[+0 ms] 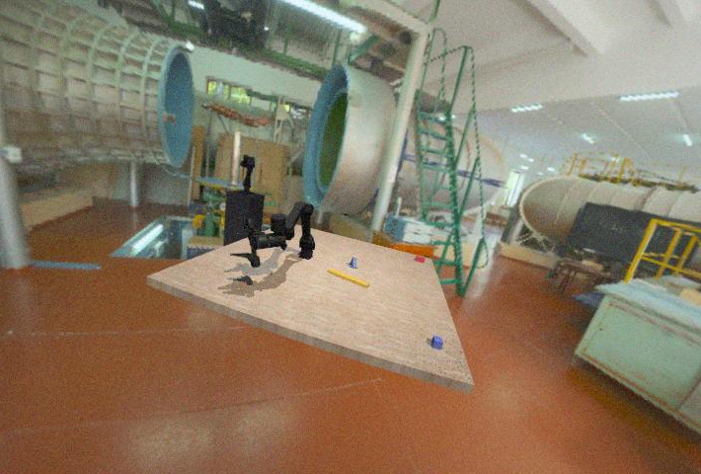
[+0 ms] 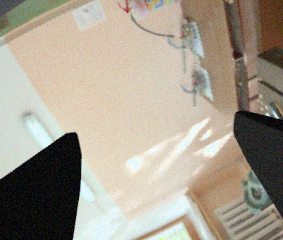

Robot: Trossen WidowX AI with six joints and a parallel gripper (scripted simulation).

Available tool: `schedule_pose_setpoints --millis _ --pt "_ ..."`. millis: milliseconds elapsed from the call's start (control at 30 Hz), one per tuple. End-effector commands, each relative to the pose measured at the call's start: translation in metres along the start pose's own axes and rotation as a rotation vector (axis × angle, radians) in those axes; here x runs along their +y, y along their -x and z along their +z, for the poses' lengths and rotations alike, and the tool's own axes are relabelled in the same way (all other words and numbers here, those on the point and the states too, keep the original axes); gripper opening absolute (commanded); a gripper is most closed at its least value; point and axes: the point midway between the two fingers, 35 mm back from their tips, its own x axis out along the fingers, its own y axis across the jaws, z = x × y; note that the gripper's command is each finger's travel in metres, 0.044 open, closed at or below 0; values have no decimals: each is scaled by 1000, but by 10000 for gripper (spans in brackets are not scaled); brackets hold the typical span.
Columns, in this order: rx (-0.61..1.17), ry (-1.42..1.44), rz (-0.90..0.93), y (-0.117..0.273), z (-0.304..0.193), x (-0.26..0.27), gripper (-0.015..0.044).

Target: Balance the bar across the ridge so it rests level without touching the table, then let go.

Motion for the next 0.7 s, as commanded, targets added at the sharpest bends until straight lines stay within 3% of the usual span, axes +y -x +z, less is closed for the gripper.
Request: schedule_pose_setpoints --millis 0,667 --pt "82 175 -82 25 -21 -21 315" --pt "577 1059 -328 173 -81 -109 315"
